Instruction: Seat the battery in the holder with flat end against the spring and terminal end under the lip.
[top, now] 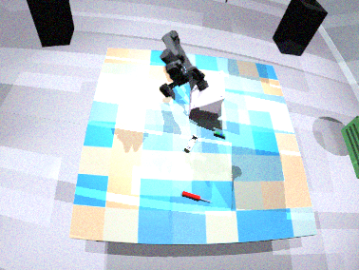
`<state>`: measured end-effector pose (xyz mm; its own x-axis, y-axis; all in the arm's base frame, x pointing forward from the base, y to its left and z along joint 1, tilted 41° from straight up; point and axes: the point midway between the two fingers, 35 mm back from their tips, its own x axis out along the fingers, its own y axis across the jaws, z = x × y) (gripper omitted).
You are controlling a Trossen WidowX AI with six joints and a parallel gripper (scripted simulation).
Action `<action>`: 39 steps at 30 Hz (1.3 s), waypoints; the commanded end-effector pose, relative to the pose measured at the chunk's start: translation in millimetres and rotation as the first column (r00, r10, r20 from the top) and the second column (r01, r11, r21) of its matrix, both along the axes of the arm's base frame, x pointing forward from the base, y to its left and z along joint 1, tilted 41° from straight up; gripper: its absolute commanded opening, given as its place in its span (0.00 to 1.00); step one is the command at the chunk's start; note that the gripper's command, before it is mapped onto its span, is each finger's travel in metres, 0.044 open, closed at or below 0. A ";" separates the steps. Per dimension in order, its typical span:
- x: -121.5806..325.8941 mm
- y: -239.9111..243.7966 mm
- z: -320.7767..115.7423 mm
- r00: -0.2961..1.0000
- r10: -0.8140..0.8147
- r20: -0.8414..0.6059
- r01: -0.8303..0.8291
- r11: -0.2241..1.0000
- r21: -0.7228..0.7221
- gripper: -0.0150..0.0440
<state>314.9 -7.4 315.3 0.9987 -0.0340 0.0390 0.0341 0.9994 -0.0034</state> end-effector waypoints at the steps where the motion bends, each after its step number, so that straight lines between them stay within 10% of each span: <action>1: 1.7 0.1 -2.5 1.000 -0.001 -0.011 0.001 1.000 -0.003 0.89; 7: 43.4 6.7 -88.6 0.934 -0.045 -0.354 -0.001 0.992 -0.128 0.65; 19: 40.8 23.1 -285.8 0.429 -0.237 -0.871 -0.337 0.853 -0.398 0.65; 31: -51.9 11.2 -420.9 -0.147 -0.595 -0.790 -0.846 0.490 -0.212 0.65; 39: -65.6 7.3 -431.5 -0.195 -0.643 -0.740 -0.887 0.438 -0.146 0.65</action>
<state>248.3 -0.2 -115.1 -0.1474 -0.6191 -0.7714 -0.8826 0.4343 -0.1800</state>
